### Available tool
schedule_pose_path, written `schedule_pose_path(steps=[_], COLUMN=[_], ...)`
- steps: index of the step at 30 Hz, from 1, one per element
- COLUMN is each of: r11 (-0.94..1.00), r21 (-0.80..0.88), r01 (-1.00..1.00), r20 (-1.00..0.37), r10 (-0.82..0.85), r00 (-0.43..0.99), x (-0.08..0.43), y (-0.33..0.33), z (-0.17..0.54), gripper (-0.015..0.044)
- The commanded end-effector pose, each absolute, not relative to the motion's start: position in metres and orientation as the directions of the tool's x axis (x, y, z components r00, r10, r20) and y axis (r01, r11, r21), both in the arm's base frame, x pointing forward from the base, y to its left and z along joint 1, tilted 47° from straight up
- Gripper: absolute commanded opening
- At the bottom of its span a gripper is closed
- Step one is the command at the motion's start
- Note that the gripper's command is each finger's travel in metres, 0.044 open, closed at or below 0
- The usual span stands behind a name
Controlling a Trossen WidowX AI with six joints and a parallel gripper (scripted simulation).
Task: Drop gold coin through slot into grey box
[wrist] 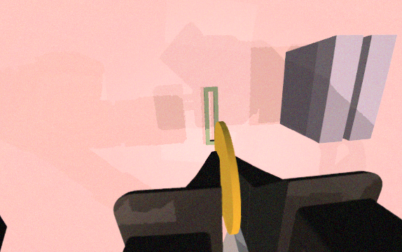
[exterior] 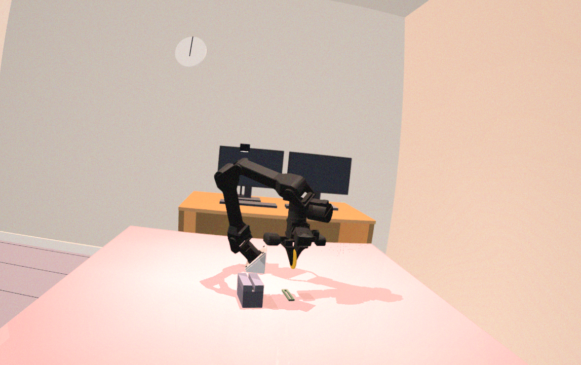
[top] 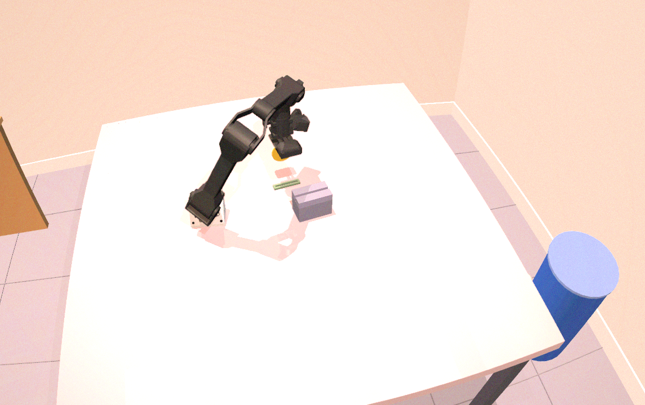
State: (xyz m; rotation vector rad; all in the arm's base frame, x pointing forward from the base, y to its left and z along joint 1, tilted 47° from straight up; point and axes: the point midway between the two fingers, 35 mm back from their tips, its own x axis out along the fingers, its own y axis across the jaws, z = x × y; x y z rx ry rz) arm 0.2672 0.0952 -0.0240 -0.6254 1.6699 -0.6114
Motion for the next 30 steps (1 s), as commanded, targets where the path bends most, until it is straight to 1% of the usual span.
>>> schedule_pose_path(steps=[1, 30], r11=[0.719, 0.722], r21=[-0.690, -0.687], r01=[-0.076, -0.077], r20=[-0.702, -0.705], r10=[-0.692, -0.689], r00=[-0.169, -0.166], x=[0.268, 0.300], y=[0.092, 0.044], z=[-0.021, 0.023], gripper=[0.0000, 0.0000])
